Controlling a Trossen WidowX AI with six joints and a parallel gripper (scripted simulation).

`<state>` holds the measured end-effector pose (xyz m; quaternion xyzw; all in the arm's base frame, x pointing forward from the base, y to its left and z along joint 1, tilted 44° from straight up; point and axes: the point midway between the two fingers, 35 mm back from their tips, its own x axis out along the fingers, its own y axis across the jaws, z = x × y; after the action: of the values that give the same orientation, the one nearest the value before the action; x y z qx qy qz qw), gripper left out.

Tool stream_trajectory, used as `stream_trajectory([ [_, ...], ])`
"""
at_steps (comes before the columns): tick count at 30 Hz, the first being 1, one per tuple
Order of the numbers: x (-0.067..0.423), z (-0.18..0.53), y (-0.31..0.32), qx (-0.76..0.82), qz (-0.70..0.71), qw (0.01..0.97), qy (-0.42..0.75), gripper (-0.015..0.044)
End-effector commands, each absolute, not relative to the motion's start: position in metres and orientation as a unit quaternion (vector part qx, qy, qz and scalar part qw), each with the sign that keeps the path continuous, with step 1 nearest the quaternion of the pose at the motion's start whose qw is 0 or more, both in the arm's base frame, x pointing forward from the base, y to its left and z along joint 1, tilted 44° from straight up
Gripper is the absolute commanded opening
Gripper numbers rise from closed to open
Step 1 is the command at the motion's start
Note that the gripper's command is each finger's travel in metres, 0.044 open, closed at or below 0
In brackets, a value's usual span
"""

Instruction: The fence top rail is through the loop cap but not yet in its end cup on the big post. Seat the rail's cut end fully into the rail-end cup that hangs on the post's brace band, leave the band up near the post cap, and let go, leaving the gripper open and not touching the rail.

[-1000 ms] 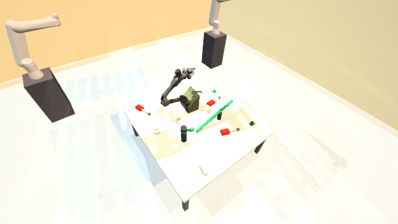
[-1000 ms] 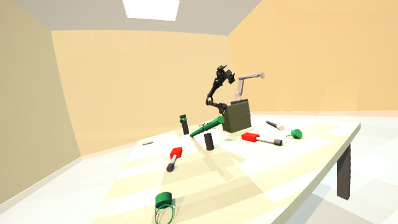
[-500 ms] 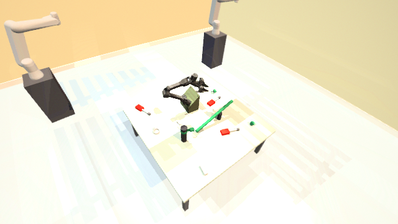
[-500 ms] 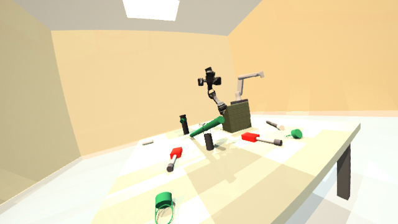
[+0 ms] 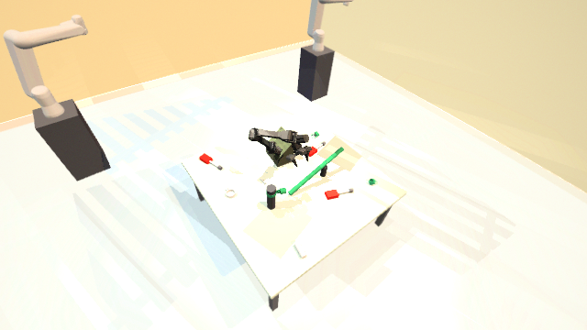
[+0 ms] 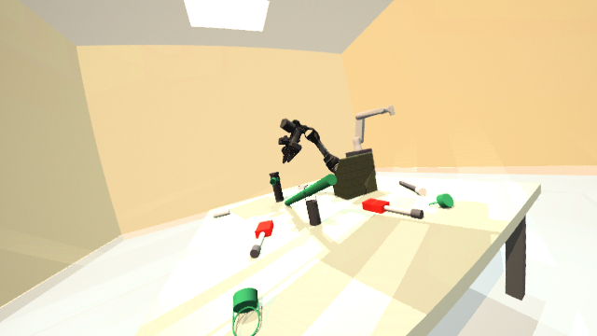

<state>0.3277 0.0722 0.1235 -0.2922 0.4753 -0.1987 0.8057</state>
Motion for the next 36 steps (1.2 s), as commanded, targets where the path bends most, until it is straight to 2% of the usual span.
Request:
stream_trajectory([
  [1, 0.334, 0.122, 0.044, -0.273, -0.268, 0.79, 0.478, 0.044],
  [7, 0.334, 0.122, 0.043, -0.278, -0.266, 0.789, 0.479, 0.044],
  [11, 0.34, 0.131, 0.031, -0.336, -0.233, 0.765, 0.497, 0.044],
  [18, 0.353, 0.159, -0.014, -0.508, -0.126, 0.661, 0.538, 0.044],
  [24, 0.356, 0.187, -0.056, -0.638, -0.034, 0.531, 0.557, 0.044],
  [32, 0.355, 0.207, -0.084, -0.709, 0.029, 0.424, 0.563, 0.044],
  [36, 0.354, 0.209, -0.087, -0.715, 0.036, 0.412, 0.564, 0.044],
])
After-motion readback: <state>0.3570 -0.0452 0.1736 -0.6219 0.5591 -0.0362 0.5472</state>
